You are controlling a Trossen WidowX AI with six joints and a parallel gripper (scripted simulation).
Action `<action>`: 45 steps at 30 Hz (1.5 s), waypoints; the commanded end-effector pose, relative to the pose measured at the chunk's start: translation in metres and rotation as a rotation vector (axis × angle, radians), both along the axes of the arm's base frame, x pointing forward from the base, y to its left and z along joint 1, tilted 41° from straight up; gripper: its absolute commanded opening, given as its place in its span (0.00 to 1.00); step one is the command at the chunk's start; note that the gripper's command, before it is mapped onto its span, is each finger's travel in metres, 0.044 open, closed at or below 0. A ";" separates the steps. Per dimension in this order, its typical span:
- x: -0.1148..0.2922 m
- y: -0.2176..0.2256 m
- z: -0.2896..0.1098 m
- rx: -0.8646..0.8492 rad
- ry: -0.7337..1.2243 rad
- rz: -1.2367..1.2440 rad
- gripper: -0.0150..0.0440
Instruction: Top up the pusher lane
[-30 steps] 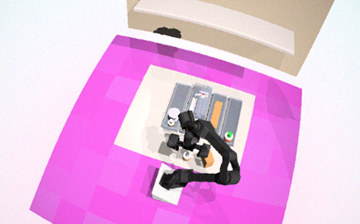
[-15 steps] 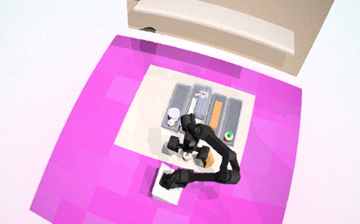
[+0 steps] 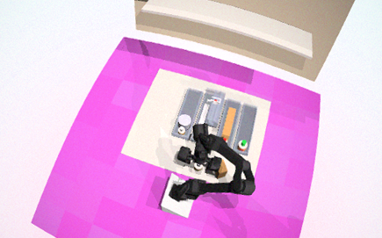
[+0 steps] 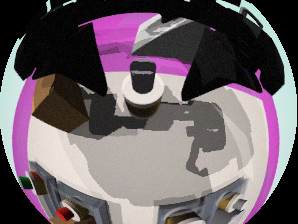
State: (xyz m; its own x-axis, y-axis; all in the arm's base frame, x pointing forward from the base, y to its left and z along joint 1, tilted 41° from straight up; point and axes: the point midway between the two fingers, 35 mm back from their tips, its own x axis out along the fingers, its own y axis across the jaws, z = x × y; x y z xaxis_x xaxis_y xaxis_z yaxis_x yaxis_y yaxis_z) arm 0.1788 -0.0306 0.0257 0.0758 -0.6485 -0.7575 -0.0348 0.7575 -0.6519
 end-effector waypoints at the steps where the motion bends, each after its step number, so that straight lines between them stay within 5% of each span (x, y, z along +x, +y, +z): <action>1: 0.000 -0.001 0.000 -0.006 0.003 0.006 0.78; 6: 0.000 -0.001 0.000 -0.006 0.003 0.006 0.56; 12: 0.000 -0.001 0.000 -0.006 0.003 0.006 0.49; 17: 0.001 0.008 0.008 0.000 0.003 0.007 0.26; 35: -0.016 0.063 0.080 -0.002 0.007 0.006 0.25; 45: 0.011 0.072 0.068 0.001 0.009 0.012 0.25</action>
State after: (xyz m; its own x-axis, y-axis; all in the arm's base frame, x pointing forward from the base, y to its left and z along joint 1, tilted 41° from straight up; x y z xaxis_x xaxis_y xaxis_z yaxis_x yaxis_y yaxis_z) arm 0.1787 0.0377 0.0971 0.0691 -0.6477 -0.7588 -0.0451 0.7578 -0.6510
